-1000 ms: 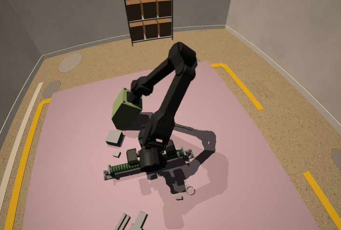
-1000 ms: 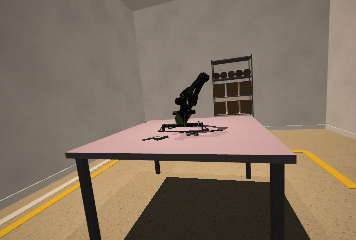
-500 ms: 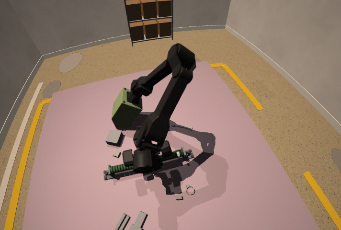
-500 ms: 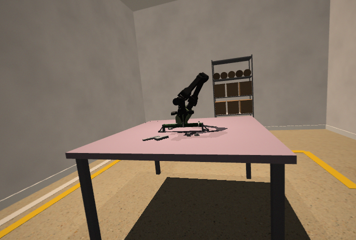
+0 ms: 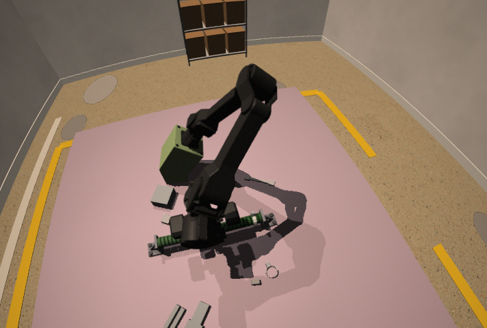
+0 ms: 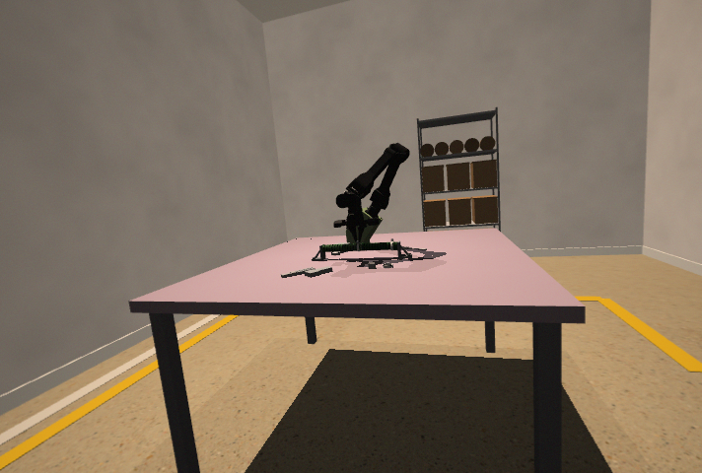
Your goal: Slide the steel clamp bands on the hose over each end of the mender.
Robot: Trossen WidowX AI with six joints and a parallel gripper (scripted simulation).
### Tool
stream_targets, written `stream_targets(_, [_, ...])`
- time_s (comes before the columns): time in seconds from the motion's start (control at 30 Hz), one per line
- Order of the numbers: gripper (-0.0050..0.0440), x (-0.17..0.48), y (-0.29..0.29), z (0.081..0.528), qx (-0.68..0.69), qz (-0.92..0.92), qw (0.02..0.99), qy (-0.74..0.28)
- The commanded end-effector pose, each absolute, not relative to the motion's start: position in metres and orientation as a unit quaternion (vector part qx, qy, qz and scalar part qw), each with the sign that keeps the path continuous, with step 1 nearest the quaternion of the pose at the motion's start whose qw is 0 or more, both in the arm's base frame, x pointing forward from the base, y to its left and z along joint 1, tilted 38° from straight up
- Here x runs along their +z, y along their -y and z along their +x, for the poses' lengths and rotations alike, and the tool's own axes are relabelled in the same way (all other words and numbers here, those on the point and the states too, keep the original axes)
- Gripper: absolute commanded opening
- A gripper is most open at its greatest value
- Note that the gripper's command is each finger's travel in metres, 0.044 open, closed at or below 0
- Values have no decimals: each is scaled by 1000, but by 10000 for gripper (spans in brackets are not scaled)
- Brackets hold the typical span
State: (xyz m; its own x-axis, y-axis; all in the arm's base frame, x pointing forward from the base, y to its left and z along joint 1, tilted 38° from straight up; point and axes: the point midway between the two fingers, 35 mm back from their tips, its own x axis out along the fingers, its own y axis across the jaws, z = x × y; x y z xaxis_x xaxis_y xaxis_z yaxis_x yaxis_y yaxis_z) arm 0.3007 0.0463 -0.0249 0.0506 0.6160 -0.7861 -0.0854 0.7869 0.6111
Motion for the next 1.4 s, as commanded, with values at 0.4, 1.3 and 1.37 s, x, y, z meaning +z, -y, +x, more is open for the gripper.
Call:
stream_targets(0.4, [0, -36, -33, 302, 253, 207, 694, -642])
stream_targets(1.3, [90, -44, -22, 303, 252, 209, 694, -641])
stream_targets(1.37, [90, -44, -22, 303, 252, 209, 694, -641])
